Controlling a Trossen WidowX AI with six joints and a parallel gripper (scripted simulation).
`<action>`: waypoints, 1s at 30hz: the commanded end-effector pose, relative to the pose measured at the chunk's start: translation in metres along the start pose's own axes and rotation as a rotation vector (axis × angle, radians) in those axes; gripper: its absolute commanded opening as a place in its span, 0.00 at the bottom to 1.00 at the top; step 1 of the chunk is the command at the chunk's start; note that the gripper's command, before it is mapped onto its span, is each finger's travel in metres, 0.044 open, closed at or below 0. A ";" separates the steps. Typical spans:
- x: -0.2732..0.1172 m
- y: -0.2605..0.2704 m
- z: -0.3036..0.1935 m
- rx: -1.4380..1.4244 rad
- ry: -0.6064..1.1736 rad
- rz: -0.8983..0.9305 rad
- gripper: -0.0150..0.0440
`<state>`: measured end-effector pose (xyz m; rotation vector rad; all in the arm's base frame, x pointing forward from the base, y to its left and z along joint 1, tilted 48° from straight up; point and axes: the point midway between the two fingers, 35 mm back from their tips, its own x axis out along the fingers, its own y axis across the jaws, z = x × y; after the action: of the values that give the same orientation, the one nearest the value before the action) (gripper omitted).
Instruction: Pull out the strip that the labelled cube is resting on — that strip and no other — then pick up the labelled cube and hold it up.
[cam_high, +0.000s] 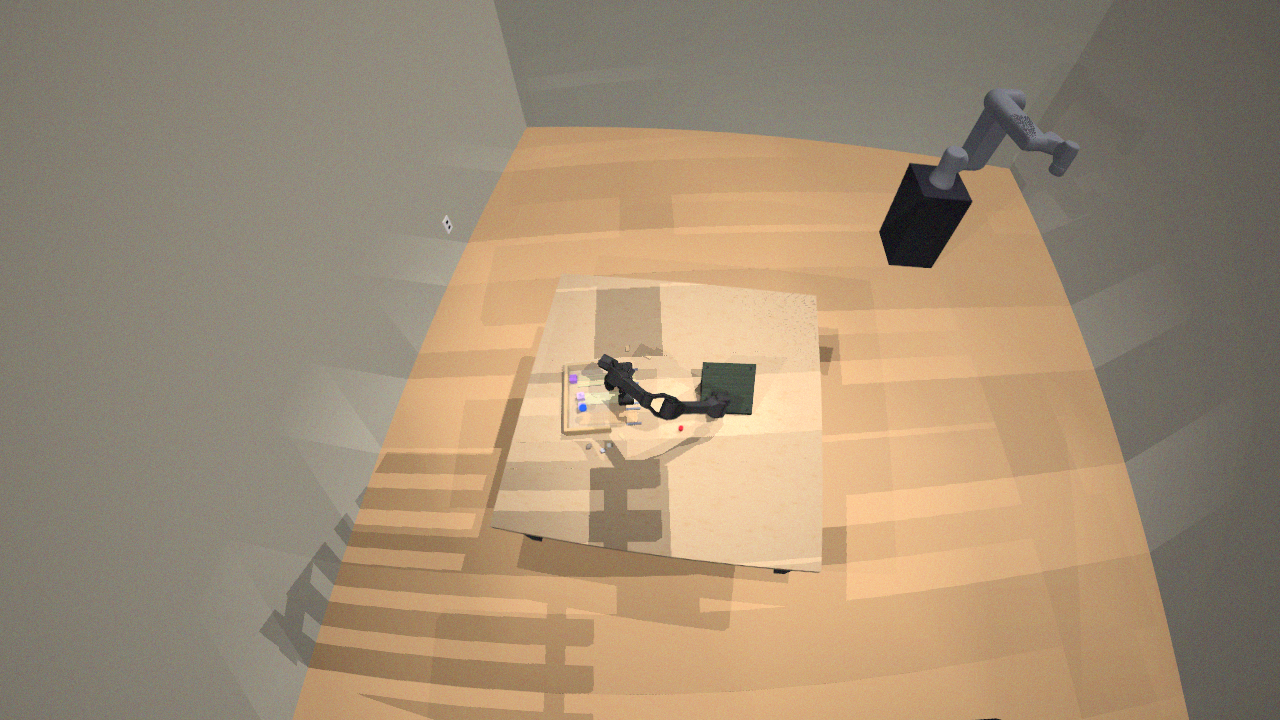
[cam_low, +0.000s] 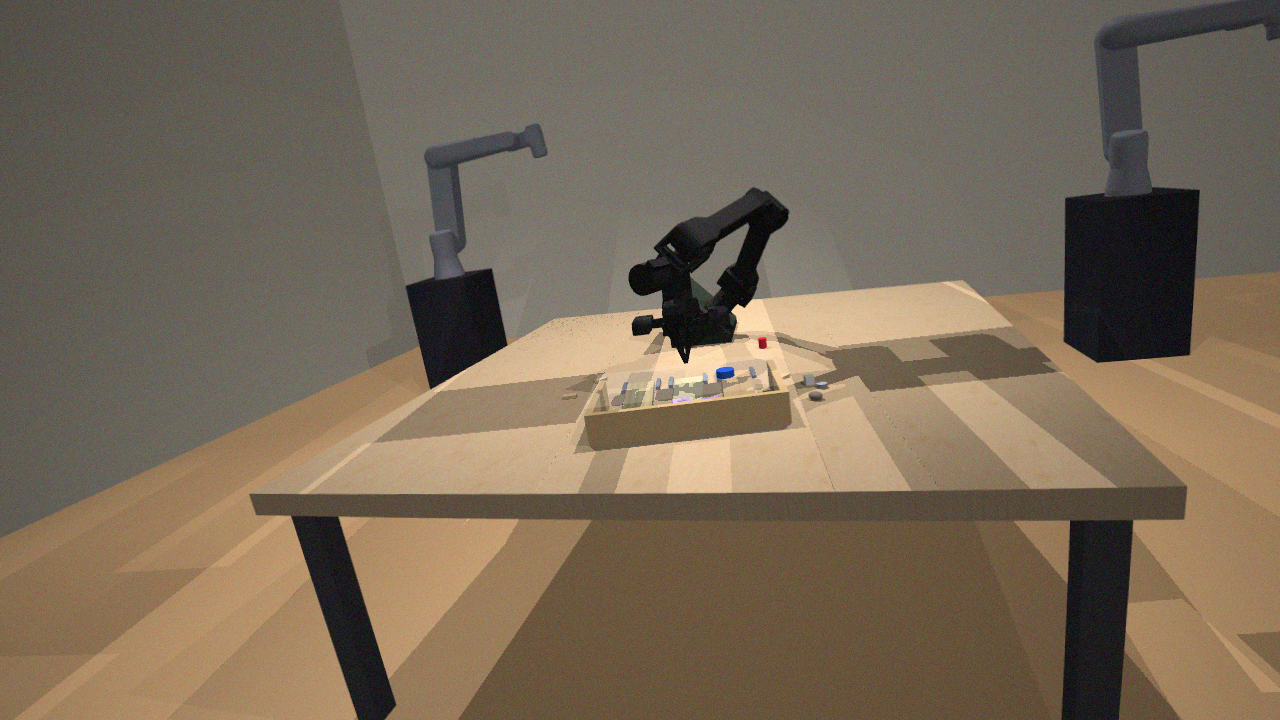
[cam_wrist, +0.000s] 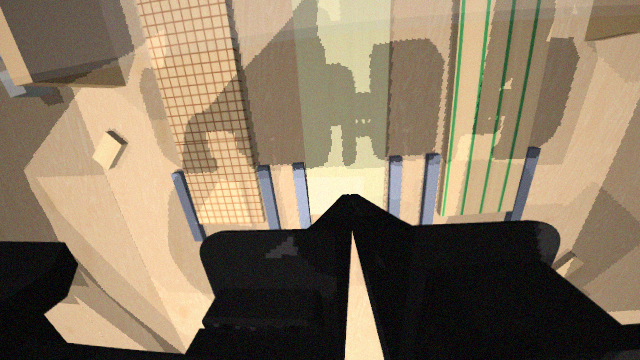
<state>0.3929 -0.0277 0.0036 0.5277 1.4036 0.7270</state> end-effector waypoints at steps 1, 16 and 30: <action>0.007 0.000 -0.001 0.009 -0.001 0.006 0.25; 0.032 0.000 -0.002 0.009 -0.001 0.008 0.25; 0.039 0.000 -0.002 0.009 -0.001 0.009 0.25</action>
<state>0.3916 0.0003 -0.0227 0.5322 1.4050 0.7303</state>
